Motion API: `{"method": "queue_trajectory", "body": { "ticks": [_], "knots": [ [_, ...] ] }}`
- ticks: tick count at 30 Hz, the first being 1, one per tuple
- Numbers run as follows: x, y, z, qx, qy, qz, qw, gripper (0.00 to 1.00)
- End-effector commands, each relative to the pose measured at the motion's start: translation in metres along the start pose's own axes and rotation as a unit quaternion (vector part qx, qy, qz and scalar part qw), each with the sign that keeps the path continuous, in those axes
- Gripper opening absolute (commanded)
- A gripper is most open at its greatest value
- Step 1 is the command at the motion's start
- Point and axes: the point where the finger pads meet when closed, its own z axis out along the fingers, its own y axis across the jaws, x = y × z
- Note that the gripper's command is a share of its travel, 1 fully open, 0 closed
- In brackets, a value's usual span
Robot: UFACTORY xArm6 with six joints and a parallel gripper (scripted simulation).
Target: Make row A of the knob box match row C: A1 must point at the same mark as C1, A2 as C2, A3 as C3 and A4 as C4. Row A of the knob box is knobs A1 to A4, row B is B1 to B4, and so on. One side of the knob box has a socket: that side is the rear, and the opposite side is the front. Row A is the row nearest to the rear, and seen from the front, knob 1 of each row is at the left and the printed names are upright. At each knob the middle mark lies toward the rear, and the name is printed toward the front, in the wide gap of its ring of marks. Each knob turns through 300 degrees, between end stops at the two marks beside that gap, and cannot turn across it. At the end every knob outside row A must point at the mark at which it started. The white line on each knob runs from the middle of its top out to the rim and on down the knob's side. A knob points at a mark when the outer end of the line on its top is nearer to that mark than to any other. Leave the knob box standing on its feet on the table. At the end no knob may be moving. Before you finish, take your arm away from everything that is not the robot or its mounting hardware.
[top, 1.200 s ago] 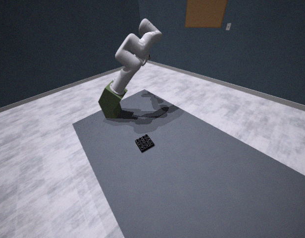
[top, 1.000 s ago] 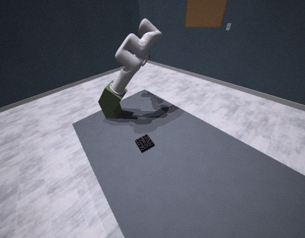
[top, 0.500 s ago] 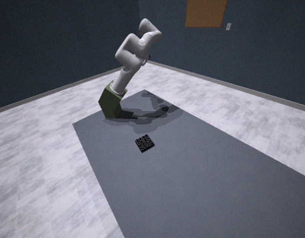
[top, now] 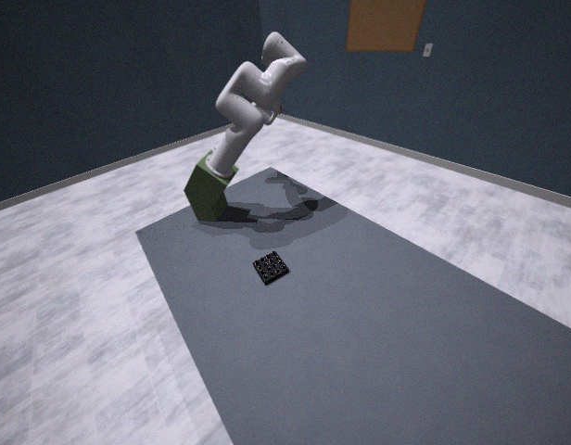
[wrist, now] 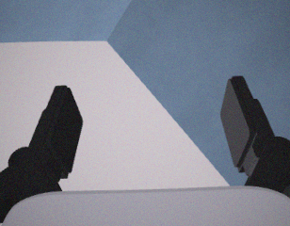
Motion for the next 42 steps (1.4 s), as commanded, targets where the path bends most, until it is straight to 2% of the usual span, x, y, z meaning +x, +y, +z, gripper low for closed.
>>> {"method": "queue_trajectory", "body": {
  "ticks": [1, 5, 13, 15, 17, 19, 27, 29, 32, 33, 35, 36, 38, 42],
  "knots": [
    [0.004, 0.002, -0.015, -0.011, 0.0, -0.009, 1.0, 1.0],
    [0.015, 0.009, -0.045, -0.038, 0.004, -0.03, 0.999, 1.0],
    [0.042, 0.026, -0.121, -0.102, 0.012, -0.078, 0.992, 1.0],
    [0.042, 0.026, -0.121, -0.102, 0.012, -0.078, 0.992, 1.0],
    [0.054, 0.033, -0.153, -0.129, 0.015, -0.099, 0.987, 1.0],
    [0.058, 0.036, -0.166, -0.14, 0.017, -0.107, 0.984, 1.0],
    [0.086, 0.056, -0.243, -0.205, 0.025, -0.156, 0.966, 1.0],
    [0.091, 0.058, -0.257, -0.215, 0.025, -0.164, 0.962, 1.0],
    [0.092, 0.058, -0.258, -0.216, 0.025, -0.165, 0.962, 1.0],
    [0.096, 0.061, -0.27, -0.226, 0.026, -0.172, 0.959, 1.0],
    [0.096, 0.061, -0.271, -0.227, 0.027, -0.173, 0.958, 1.0],
    [0.1, 0.065, -0.283, -0.237, 0.028, -0.181, 0.954, 1.0],
    [0.101, 0.065, -0.285, -0.239, 0.028, -0.182, 0.954, 1.0],
    [0.107, 0.068, -0.302, -0.251, 0.029, -0.192, 0.948, 1.0]
  ]
}}
